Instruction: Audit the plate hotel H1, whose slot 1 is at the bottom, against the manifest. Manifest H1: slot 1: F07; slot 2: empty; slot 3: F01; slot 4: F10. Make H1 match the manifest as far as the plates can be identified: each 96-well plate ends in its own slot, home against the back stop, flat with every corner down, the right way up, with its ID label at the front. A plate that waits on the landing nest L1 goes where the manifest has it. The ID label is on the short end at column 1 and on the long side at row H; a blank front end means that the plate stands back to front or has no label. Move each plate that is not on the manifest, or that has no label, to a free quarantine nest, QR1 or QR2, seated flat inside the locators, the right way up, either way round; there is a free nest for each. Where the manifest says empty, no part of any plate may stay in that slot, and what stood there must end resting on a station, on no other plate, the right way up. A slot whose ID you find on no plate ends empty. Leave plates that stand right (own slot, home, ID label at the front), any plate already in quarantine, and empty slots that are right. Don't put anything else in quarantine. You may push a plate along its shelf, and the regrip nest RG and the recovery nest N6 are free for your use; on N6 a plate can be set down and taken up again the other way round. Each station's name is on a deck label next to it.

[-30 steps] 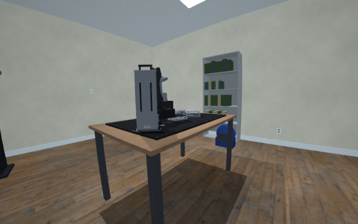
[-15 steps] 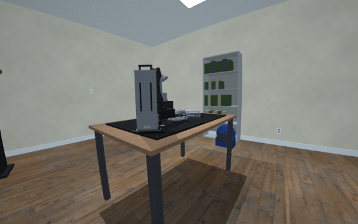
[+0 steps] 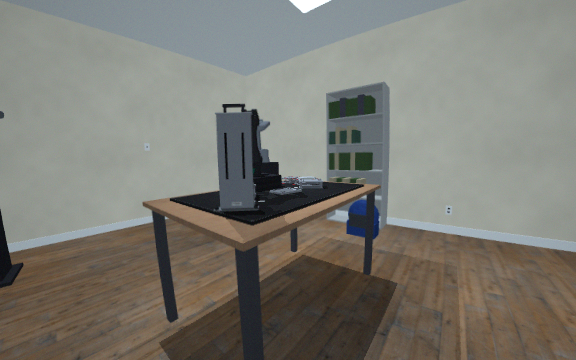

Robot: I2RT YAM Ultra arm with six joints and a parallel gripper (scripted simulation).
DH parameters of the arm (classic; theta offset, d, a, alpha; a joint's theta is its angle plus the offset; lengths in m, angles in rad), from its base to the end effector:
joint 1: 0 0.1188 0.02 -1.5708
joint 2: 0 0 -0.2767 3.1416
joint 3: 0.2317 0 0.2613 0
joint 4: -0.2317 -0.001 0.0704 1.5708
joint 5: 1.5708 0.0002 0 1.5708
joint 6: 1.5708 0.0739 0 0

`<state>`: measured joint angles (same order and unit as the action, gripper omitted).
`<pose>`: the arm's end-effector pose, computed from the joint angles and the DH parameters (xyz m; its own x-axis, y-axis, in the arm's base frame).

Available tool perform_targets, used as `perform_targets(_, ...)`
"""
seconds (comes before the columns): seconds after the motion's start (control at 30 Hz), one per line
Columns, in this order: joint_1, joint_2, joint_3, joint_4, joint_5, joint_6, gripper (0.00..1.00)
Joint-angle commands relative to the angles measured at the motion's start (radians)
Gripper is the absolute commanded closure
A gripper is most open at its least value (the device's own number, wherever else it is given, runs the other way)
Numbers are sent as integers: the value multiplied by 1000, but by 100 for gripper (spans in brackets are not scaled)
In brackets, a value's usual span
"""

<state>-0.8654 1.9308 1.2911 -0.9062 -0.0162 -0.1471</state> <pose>0.2355 -0.2732 0.1298 -0.7527 0.6579 -0.0270 0.6578 0.7531 0.0124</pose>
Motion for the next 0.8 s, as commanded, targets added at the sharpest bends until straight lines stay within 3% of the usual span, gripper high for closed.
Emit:
perform_targets(0.0,1,-7,4,17,0,2,14)
perform_targets(0.77,1,15,-23,66,0,2,14)
